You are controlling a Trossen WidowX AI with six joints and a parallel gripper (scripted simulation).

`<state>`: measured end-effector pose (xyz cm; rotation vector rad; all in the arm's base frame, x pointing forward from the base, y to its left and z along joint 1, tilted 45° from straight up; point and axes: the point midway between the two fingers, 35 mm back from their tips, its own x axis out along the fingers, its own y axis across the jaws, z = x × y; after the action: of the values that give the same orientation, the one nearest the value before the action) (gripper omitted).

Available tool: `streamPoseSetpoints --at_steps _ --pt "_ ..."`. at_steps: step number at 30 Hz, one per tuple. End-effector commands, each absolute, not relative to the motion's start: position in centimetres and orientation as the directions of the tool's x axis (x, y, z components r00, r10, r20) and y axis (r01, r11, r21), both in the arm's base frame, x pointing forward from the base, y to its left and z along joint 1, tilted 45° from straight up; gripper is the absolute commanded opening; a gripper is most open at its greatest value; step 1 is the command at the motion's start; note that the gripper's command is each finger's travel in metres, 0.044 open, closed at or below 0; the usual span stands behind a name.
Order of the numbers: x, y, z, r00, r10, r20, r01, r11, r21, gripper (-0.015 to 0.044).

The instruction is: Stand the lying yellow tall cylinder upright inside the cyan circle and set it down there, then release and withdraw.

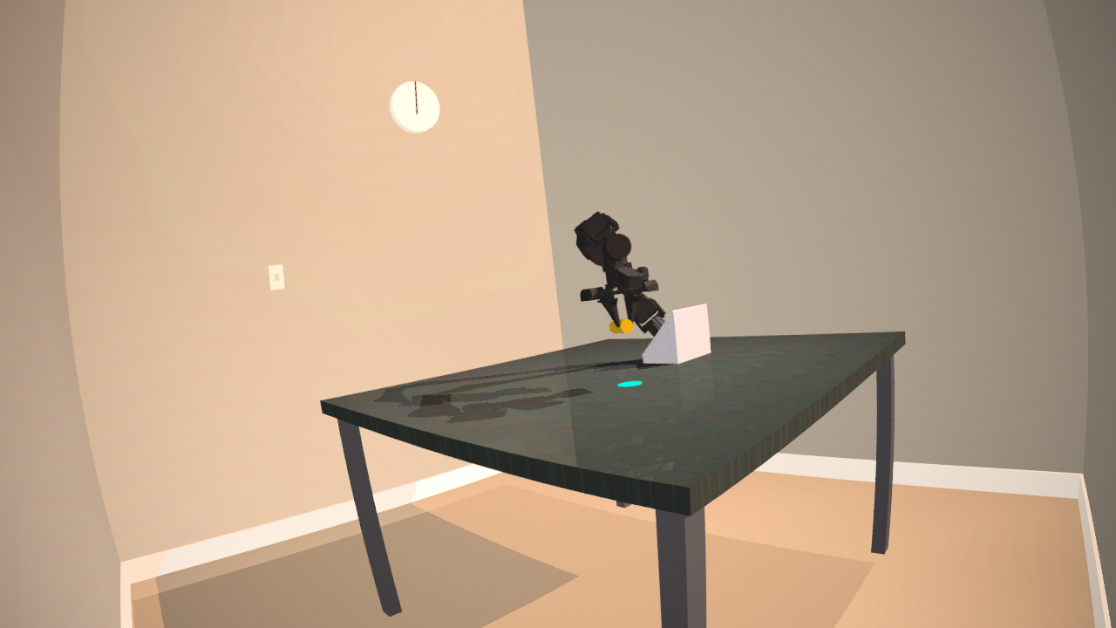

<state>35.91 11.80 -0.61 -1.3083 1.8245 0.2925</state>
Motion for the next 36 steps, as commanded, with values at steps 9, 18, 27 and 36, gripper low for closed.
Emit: streamPoseSetpoints --at_steps 9,18,27,36 --pt "35.7 11.5 -1.3 -0.110 -0.599 -0.794 -0.851 0.469 -0.236 0.0105" --pt "35.6 11.3 -1.8 -0.115 -0.545 -0.830 -0.841 0.499 -0.210 0.0105" --pt "35.6 11.1 -2.3 -0.116 -0.489 -0.864 -0.832 0.523 -0.185 0.0105" --pt "35.6 11.0 -2.7 -0.112 -0.432 -0.895 -0.824 0.544 -0.159 0.0105"
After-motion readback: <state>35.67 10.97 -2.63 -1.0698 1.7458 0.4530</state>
